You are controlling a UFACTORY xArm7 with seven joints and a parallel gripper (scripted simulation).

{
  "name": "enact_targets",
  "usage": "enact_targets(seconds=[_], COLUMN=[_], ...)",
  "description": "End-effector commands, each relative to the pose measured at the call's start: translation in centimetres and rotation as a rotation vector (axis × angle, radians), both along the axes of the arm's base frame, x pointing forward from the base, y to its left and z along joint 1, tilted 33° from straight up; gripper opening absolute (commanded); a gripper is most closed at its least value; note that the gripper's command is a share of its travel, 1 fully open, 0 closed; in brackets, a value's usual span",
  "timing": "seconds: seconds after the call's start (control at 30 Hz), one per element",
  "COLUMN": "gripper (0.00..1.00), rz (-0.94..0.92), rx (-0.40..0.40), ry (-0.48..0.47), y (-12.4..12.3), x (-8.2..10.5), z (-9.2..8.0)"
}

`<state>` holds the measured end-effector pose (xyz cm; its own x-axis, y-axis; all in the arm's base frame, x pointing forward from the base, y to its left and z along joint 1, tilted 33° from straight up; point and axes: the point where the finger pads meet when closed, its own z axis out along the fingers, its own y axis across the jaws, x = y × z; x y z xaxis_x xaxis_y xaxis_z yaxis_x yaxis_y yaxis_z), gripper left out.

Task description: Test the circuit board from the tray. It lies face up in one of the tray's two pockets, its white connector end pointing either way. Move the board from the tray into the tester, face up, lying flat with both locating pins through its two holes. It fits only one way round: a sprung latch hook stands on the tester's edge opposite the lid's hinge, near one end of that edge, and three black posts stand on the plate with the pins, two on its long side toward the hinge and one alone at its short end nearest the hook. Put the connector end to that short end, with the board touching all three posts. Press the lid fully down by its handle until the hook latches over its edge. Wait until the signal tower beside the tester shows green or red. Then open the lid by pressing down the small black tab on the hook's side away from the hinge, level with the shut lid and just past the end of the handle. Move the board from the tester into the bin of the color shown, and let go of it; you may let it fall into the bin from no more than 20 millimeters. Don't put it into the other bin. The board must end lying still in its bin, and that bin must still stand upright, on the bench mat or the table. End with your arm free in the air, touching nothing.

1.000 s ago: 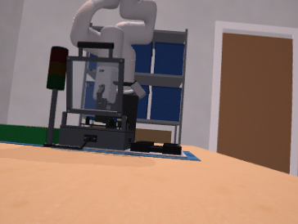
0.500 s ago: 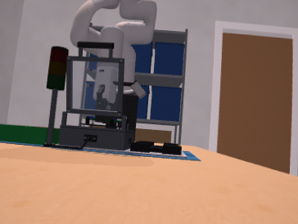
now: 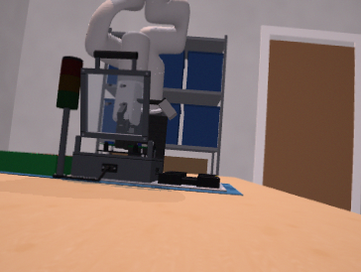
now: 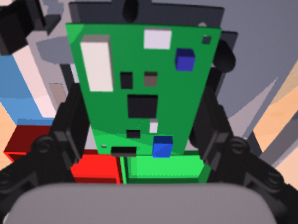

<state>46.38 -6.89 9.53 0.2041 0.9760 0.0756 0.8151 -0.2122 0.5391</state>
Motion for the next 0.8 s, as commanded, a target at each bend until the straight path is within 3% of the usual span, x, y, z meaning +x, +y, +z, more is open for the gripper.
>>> enact_targets(seconds=[0.0,0.77], gripper=[0.79,0.79], rz=[0.0,0.0], rx=[0.0,0.0], ry=[-0.002,-0.002], y=[-0.02,-0.04], x=[0.07,0.28], z=[0.07,-0.27])
